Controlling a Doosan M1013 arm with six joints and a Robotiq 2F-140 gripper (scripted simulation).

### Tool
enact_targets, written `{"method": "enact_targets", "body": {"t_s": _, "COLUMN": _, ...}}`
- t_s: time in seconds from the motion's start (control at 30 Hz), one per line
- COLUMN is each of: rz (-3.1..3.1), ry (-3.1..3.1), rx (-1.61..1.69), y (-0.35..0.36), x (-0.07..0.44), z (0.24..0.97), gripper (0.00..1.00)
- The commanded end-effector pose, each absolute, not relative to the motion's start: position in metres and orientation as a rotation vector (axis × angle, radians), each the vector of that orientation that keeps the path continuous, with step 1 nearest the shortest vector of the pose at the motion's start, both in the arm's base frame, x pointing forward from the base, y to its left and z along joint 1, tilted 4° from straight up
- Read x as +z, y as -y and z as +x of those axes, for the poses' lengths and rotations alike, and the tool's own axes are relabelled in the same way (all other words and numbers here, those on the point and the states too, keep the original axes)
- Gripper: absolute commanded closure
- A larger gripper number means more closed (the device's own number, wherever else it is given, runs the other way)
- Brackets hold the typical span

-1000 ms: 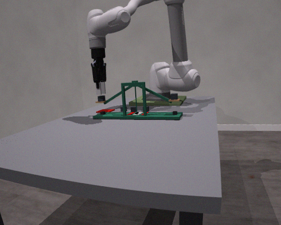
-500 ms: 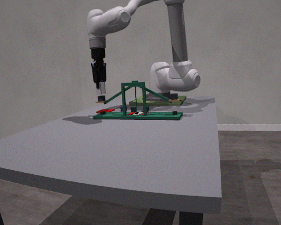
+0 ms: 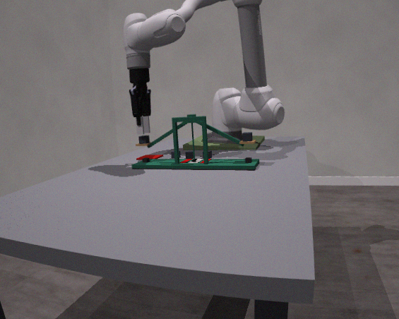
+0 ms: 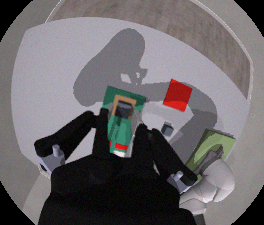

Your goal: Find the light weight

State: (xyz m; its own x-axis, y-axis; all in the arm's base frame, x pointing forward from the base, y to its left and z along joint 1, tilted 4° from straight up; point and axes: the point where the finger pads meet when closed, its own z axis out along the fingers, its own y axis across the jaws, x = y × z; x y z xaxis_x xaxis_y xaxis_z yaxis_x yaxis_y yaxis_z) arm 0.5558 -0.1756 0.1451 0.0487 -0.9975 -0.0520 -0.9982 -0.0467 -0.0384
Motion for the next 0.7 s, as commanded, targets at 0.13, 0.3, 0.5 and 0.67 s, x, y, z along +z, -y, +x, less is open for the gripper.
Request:
{"method": "enact_targets", "body": {"t_s": 0.13, "rz": -2.228, "ry": -2.124, "rx": 0.017, "y": 0.176, "x": 0.144, "z": 0.556, "gripper": 0.65}}
{"method": "enact_targets", "body": {"t_s": 0.3, "rz": -2.228, "ry": -2.124, "rx": 0.017, "y": 0.175, "x": 0.138, "z": 0.556, "gripper": 0.65}}
{"method": "enact_targets", "body": {"t_s": 0.5, "rz": -2.228, "ry": -2.124, "rx": 0.017, "y": 0.175, "x": 0.13, "z": 0.556, "gripper": 0.65}}
{"method": "enact_targets", "body": {"t_s": 0.67, "rz": -2.228, "ry": -2.124, "rx": 0.017, "y": 0.174, "x": 0.119, "z": 0.557, "gripper": 0.65}}
